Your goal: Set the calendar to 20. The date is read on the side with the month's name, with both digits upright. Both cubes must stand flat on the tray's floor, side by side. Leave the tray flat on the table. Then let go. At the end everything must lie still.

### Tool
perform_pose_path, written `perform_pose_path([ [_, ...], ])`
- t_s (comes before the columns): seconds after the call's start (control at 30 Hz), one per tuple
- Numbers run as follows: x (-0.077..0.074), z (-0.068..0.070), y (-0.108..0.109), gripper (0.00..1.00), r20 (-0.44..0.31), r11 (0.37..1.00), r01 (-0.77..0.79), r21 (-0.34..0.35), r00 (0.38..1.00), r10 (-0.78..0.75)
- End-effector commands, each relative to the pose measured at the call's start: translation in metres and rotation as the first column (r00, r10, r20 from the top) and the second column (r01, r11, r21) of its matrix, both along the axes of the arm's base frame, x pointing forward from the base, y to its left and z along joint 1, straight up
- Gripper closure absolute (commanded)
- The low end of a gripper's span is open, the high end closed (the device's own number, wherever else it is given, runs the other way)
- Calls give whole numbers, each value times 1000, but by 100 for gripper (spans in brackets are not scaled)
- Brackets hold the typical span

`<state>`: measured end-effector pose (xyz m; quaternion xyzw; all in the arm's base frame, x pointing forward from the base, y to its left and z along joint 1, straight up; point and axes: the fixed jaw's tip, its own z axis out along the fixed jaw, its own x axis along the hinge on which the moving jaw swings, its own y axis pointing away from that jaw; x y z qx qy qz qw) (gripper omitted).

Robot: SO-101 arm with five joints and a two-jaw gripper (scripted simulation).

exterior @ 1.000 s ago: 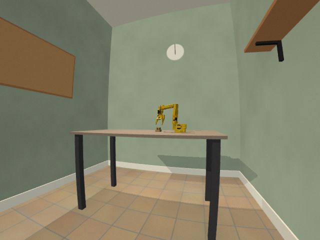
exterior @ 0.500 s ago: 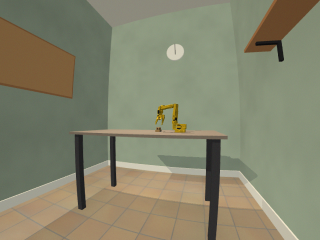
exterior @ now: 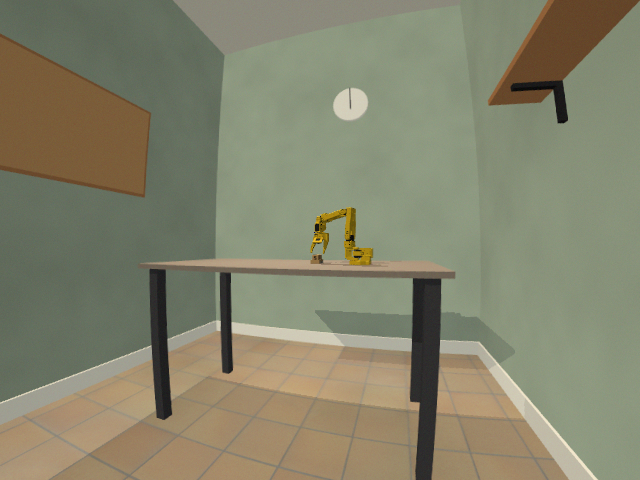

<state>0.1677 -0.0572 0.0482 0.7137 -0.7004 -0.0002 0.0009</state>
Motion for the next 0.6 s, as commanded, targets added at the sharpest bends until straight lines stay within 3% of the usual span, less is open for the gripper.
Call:
perform_pose_path([
  [0.0,3,-2,-3,65,31,1000,1,-9,1000,-1],
  [0.57,3,-16,-3,65,31,1000,1,-9,1000,-1],
])
